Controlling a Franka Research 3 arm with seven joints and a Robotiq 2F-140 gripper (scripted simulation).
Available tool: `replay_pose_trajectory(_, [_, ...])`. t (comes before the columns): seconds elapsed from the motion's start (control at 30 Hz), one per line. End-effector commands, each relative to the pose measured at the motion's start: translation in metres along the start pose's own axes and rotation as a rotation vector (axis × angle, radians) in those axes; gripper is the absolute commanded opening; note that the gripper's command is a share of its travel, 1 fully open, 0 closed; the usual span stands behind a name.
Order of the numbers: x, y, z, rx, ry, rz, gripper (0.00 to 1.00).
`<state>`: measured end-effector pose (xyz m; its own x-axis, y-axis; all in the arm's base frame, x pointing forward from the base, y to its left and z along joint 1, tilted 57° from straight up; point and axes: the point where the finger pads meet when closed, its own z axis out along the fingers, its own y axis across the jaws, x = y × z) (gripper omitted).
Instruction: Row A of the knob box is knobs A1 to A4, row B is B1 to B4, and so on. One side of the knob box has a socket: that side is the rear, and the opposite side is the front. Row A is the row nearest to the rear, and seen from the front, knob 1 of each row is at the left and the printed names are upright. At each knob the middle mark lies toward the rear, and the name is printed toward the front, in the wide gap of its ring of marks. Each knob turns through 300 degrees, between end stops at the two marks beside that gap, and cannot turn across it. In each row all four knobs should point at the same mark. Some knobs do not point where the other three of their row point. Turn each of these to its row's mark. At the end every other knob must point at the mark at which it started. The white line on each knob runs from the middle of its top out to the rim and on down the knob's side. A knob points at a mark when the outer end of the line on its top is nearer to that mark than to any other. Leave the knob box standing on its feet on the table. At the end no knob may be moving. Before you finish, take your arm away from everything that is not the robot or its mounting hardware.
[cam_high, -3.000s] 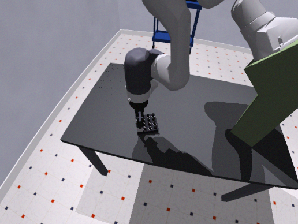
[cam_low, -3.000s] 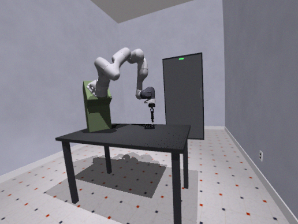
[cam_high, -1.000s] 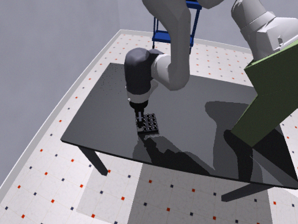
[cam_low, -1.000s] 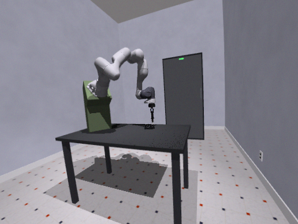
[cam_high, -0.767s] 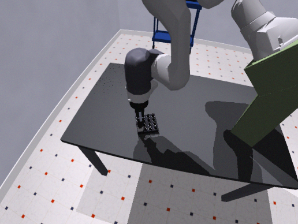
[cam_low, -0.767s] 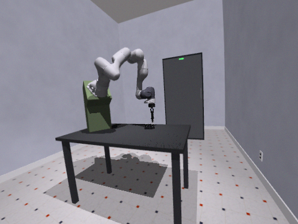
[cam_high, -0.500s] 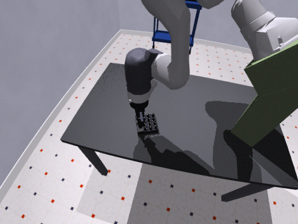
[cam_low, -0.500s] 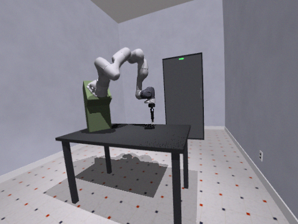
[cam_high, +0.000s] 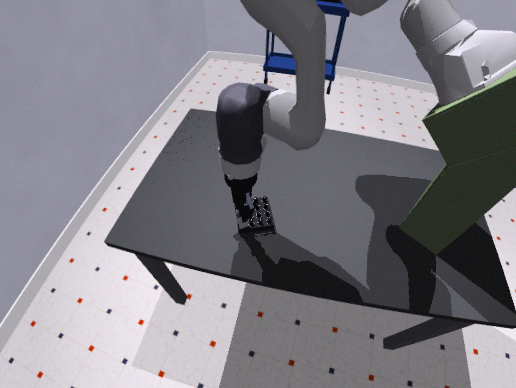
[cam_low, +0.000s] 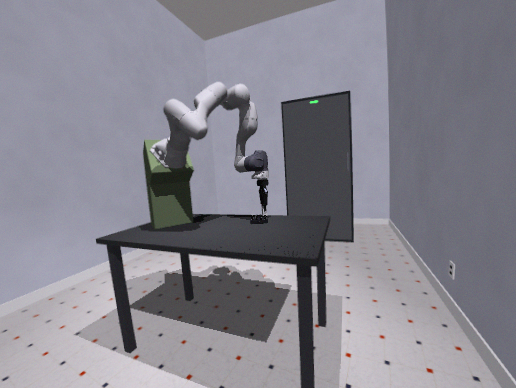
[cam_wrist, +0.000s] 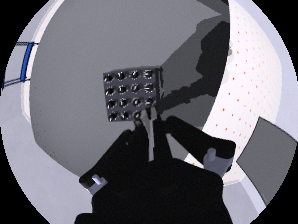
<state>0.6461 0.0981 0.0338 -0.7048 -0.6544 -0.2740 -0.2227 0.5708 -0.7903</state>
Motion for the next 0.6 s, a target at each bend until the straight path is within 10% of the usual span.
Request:
replay_pose_trajectory(0.0, [-0.0009, -0.0006, 0.0004, -0.003, 0.001, -0.144, 0.05])
replay_pose_trajectory(0.57, [-0.0009, -0.0006, 0.0004, -0.003, 0.001, -0.510, 0.05])
